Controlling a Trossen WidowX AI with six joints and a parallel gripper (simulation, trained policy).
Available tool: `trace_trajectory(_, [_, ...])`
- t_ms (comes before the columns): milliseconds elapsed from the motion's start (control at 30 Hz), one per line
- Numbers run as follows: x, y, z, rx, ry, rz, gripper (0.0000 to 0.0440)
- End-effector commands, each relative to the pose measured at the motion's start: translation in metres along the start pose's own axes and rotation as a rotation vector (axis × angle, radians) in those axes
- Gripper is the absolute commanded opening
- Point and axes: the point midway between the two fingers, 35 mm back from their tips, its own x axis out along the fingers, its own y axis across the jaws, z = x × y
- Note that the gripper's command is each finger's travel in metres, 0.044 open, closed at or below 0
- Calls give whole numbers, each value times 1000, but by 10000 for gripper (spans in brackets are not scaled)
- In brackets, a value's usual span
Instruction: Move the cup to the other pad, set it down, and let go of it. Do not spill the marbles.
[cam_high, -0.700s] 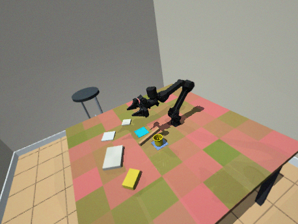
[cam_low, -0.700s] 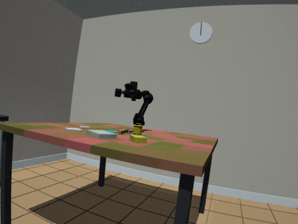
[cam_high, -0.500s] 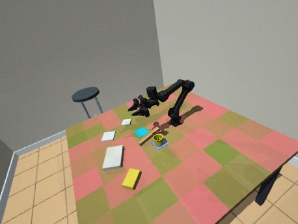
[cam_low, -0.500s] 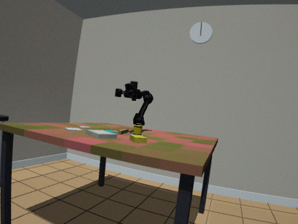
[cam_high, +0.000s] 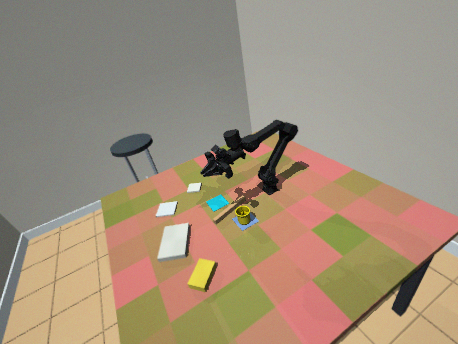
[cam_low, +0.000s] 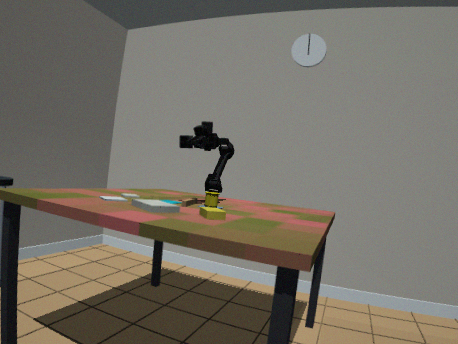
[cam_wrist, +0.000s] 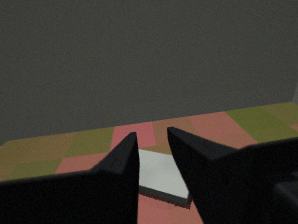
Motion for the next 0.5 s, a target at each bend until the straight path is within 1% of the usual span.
trace_trajectory(0, [0,7,5,31,22,24,119])
trace_trajectory(467, [-2,30,5,177,185,81,114])
